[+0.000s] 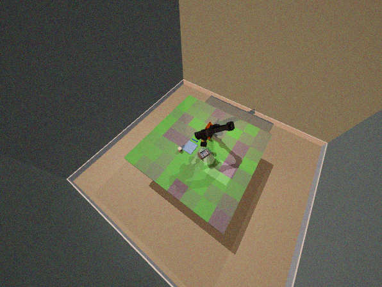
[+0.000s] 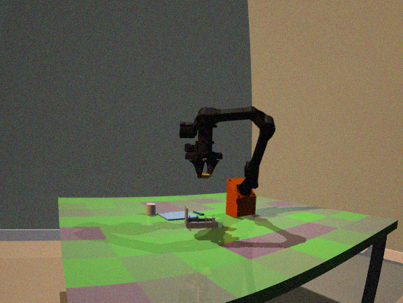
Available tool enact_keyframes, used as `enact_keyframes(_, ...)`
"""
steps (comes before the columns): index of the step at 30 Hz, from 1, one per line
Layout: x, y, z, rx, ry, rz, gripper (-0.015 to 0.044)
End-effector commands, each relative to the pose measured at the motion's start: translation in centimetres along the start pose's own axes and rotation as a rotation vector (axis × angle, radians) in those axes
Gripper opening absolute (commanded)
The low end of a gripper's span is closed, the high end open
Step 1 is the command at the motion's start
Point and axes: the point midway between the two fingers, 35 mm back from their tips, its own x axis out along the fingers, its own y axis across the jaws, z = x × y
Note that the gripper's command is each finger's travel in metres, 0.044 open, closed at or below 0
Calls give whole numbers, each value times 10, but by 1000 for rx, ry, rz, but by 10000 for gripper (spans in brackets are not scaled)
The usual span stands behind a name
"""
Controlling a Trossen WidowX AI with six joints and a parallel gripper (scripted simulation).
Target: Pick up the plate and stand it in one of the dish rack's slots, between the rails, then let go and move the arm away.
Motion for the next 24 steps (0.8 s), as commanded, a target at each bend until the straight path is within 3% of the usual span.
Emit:
enact_keyframes(1,0,-2,-22,156,1,8,0)
enact_keyframes(19,12,-23,-93,772,14,4,0)
enact_keyframes(24,13,-26,-98,822,15,3,0)
